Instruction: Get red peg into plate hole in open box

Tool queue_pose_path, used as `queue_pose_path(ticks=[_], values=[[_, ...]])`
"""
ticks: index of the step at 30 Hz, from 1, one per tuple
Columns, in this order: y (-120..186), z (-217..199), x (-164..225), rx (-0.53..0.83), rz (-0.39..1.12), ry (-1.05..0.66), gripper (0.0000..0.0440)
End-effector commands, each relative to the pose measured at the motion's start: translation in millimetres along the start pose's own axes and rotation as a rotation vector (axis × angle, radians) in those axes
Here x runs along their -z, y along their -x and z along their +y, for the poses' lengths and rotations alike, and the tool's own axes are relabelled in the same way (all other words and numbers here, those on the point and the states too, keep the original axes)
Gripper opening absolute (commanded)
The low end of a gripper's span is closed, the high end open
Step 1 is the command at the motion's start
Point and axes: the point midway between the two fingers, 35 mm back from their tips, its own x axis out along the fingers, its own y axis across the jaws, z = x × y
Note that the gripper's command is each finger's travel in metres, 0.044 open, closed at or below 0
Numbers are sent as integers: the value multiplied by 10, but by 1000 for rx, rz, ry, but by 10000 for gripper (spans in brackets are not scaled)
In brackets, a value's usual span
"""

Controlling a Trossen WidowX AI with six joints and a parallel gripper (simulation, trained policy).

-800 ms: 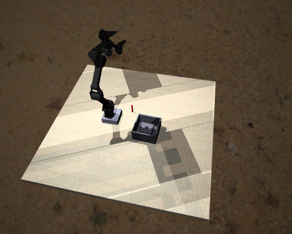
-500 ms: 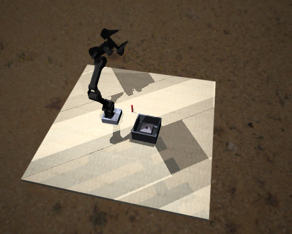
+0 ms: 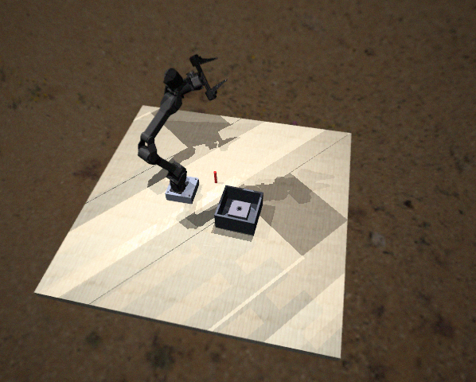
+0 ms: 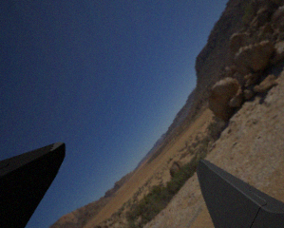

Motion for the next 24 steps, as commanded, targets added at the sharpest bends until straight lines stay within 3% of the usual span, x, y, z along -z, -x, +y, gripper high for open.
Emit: queue_pose_path(ticks=[1,12,24], values=[[-37,-293,213,70,71,68,440],[19,-1330,735,356,296,208,440],[450,-2391,1098,715,524,240,440]])
